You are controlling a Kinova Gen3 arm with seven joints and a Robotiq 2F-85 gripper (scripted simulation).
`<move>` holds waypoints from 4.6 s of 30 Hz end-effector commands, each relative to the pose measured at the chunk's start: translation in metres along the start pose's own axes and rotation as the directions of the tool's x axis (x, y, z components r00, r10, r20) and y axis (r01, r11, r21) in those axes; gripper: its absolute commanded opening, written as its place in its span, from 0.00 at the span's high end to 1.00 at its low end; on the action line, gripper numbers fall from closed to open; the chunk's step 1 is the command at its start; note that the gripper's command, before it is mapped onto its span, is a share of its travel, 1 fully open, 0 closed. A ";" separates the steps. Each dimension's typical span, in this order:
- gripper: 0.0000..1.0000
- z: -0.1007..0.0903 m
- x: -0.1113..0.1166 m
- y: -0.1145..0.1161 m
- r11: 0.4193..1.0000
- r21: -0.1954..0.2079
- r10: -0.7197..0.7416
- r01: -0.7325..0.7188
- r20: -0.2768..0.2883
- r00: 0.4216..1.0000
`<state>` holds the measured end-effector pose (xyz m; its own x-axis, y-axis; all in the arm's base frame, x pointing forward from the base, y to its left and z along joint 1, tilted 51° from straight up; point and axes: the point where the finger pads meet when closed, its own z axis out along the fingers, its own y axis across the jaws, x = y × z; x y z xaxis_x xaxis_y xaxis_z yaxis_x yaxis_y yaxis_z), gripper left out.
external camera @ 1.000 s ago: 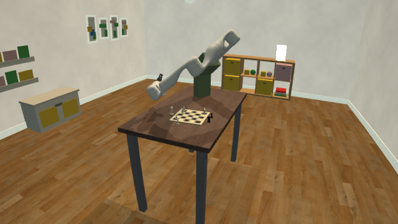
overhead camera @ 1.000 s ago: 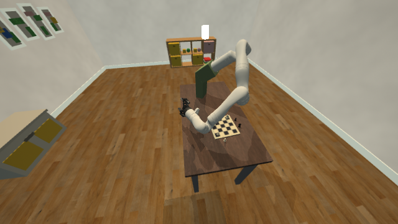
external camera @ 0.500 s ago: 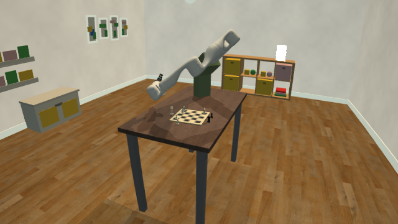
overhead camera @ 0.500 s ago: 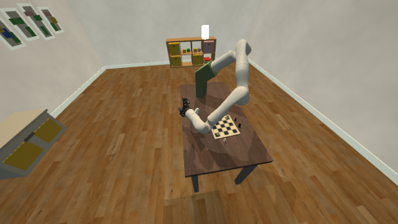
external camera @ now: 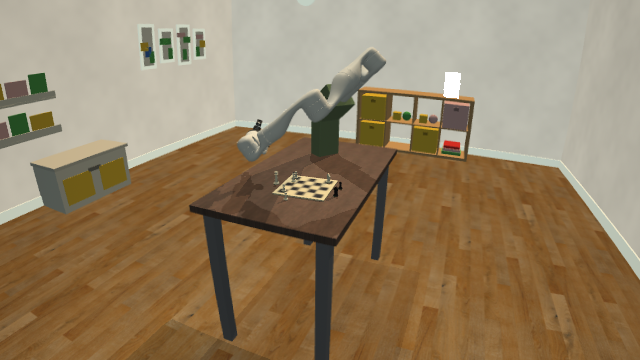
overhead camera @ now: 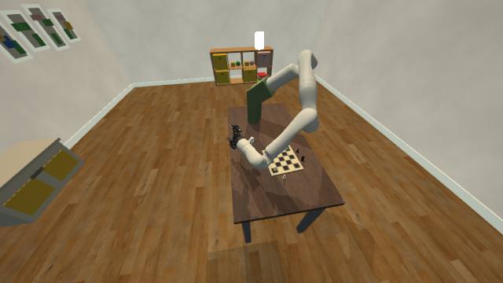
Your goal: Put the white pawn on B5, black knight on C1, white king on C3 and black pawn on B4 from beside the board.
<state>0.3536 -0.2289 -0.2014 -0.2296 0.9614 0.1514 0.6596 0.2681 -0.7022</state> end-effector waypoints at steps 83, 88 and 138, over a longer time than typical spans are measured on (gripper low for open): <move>0.00 -0.361 0.309 -0.141 0.164 0.217 -0.713 0.962 0.700 -0.037; 0.00 -0.361 0.309 -0.141 0.164 0.217 -0.713 0.962 0.700 -0.037; 0.00 -0.365 0.401 -0.119 -0.012 0.632 -0.698 0.775 0.550 -0.459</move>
<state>0.4461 0.1460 0.1982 -0.7507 -0.6599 0.0305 -0.6351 0.7083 -0.3080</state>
